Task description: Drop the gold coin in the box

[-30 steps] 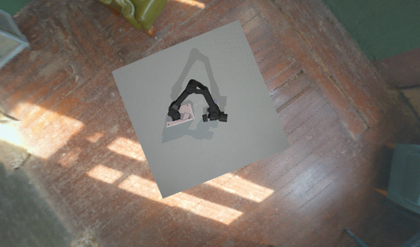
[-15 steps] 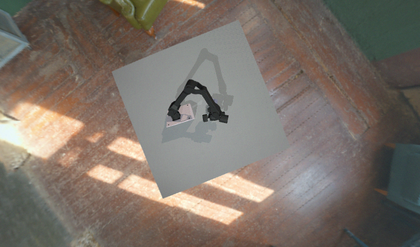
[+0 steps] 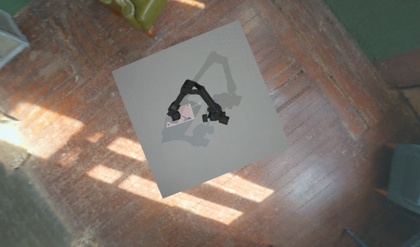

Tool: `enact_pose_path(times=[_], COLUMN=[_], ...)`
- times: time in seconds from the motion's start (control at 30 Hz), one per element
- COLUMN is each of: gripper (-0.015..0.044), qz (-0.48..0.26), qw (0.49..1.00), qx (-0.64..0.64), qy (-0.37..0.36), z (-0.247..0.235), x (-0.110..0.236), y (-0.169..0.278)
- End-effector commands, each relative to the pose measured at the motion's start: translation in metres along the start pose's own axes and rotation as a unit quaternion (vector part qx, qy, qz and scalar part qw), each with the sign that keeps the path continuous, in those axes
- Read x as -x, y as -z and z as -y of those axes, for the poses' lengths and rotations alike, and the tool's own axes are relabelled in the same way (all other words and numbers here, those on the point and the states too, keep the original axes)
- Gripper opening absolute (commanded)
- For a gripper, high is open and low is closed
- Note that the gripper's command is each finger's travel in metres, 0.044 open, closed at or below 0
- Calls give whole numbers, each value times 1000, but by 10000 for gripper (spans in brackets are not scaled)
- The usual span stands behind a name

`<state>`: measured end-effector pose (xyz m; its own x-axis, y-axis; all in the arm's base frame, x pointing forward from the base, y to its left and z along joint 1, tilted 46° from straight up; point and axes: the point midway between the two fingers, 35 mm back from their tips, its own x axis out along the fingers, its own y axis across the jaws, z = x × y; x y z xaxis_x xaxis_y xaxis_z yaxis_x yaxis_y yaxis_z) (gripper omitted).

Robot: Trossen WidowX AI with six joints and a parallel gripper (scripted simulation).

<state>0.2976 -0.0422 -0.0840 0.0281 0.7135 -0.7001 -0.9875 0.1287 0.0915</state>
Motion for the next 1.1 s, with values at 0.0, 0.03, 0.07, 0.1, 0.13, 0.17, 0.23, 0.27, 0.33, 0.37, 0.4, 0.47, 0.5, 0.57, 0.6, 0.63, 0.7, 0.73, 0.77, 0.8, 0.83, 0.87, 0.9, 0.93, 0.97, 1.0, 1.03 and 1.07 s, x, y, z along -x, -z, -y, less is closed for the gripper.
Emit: enact_pose_path(times=[0.0, 0.03, 0.07, 0.1, 0.13, 0.17, 0.23, 0.27, 0.33, 0.37, 0.4, 0.47, 0.5, 0.57, 0.6, 0.63, 0.7, 0.73, 0.77, 0.8, 0.83, 0.87, 0.9, 0.93, 0.97, 1.0, 1.03, 1.07], gripper=[0, 0, 0, 0, 0, 0, 0, 0, 0, 0, 0, 0, 0, 0, 0, 0, 0, 0, 0, 0, 0, 0, 0, 0, 0, 0, 0, 0], qz=[-2, -2, -2, -2, -1, -1, -1, -1, -1, -1, -1, -1, -1, -1, -1, -1, -1, -1, -1, -1, -1, -1, -1, -1, -1, -1, -1, -2], qw=[1000, 1000, 1000, 1000, 1000, 1000, 1000, 1000, 1000, 1000, 999, 998, 997, 994, 992, 990, 985, 984, 983, 983, 983, 983, 983, 983, 983, 983, 983, 983], qx=[4, 4, 4, 4, 5, 5, 5, 5, -5, -18, -33, -65, -81, -113, -128, -144, -172, -179, -181, -181, -181, -181, -181, -181, -181, -182, -182, -182], qy=[0, 0, 0, 0, 0, 0, 0, 0, 0, 0, 0, 0, 0, 0, 0, 0, 0, 0, 0, 0, 0, 0, 0, 0, 0, 1, 1, 1], z=[0, 0, 0, -1, -1, -1, -2, -2, -1, -1, 0, 2, 3, 4, 5, 6, 8, 8, 8, 8, 8, 8, 8, 9, 9, 9, 10, 11], x=[11, 14, 16, 19, 22, 24, 28, 28, 28, 28, 28, 29, 29, 29, 29, 29, 29, 29, 29, 29, 29, 29, 29, 29, 30, 30, 30, 30], y=[0, 0, 0, 0, -1, -1, -1, -1, -1, -1, -1, -1, -1, -1, -1, -1, -1, -1, -1, -1, -1, -1, -1, -1, -3, -5, -7, -10])
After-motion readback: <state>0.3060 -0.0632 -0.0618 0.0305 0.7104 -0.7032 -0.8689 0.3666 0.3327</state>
